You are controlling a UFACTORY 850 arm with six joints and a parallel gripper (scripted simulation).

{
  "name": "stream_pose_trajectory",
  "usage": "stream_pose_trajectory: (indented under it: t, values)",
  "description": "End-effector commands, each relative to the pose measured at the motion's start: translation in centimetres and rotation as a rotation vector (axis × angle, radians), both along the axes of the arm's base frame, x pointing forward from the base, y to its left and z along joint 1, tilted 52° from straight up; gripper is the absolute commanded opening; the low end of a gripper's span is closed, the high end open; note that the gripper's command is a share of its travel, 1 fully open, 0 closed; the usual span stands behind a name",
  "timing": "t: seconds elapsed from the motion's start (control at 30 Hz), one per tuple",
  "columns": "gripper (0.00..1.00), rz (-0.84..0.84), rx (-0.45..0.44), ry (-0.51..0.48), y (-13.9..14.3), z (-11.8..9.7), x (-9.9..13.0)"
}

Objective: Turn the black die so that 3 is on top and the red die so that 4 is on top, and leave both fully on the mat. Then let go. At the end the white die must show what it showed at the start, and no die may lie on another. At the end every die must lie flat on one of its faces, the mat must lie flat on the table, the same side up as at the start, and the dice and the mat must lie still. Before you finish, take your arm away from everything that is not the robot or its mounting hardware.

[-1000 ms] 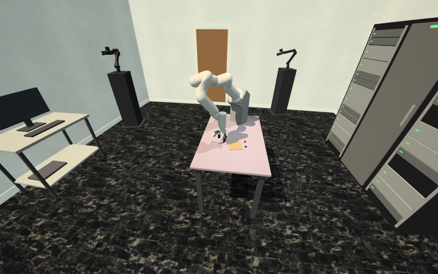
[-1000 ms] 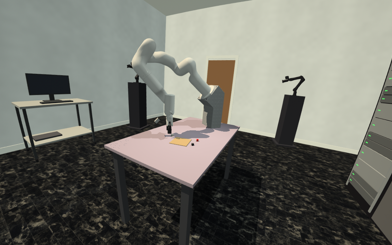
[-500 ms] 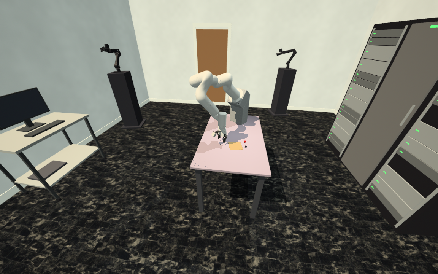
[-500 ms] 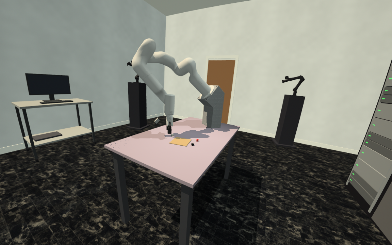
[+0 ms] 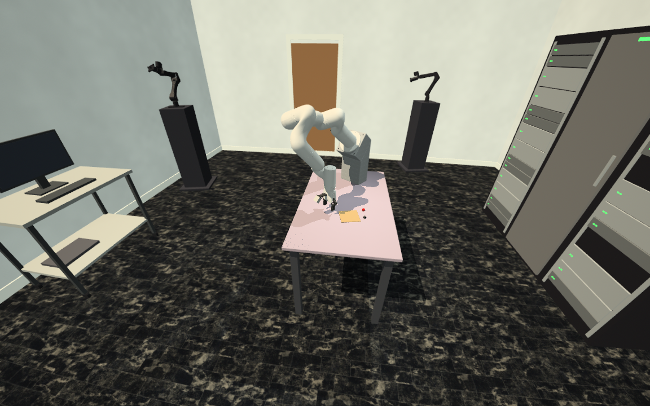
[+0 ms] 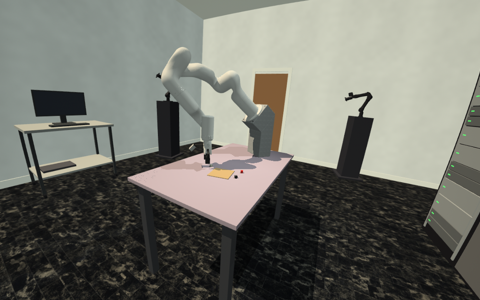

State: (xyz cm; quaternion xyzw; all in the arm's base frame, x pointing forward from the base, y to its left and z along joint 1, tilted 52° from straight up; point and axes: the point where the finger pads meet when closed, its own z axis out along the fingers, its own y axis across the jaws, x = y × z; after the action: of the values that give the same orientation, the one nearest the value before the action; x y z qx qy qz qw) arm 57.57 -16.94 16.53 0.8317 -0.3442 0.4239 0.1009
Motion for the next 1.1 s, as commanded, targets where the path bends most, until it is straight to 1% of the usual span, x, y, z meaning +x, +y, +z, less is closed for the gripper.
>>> stream_pose_trajectory:
  t: [0.0, 0.37, 0.5, 0.67, 0.87, 0.93, 1.07]
  values:
    - [1.00, 0.000, 0.000, 0.000, 0.0, 0.0, 0.0]
    - [1.00, 0.000, 0.000, 0.000, 0.5, -0.3, 0.0]
    - [1.00, 0.000, 0.000, 0.000, 1.6, -1.0, 0.1]
    - [1.00, 0.000, 0.000, 0.000, 4.0, -2.5, 0.3]
    - [1.00, 0.000, 0.000, 0.000, 8.0, -5.2, 0.7]
    - [1.00, 0.000, 0.000, 0.000, 8.0, -5.2, 0.7]
    - [1.00, 0.000, 0.000, 0.000, 11.0, -7.1, 0.9]
